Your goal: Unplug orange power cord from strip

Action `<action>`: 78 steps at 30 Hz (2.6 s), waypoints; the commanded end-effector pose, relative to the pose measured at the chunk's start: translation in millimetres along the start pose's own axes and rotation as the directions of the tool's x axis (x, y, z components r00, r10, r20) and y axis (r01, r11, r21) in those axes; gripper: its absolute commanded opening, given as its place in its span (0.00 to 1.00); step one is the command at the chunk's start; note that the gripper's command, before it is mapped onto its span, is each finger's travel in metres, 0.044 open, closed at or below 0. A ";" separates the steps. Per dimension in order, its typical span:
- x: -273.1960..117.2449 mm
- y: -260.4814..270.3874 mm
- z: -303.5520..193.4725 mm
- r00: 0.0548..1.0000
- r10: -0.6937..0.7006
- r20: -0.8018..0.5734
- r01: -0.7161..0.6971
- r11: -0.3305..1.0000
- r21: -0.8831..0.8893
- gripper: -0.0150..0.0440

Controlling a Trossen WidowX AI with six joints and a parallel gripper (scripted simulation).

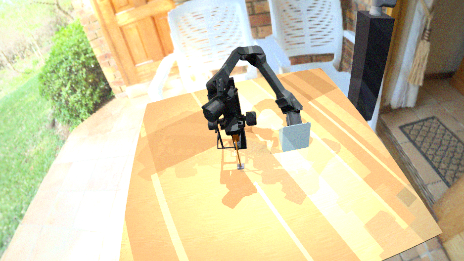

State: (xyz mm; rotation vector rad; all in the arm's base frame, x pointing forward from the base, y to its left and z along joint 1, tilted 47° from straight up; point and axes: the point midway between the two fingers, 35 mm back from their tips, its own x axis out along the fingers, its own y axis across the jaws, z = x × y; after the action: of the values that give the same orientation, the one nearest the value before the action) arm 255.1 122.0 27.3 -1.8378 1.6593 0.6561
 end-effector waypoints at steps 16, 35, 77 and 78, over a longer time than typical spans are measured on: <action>-1.4 -1.0 16.5 1.000 0.001 0.002 -0.001 1.000 -0.002 0.25; -3.5 -1.1 43.2 1.000 -0.003 0.004 0.003 1.000 -0.002 0.30; -14.2 -2.0 96.2 1.000 -0.005 0.007 0.005 1.000 -0.002 1.00; -14.2 -2.0 96.2 1.000 -0.005 0.007 0.005 1.000 -0.002 1.00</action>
State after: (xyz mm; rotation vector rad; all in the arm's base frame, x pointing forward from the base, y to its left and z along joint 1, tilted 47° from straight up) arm 258.5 199.5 -30.3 -1.8445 1.6422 0.6609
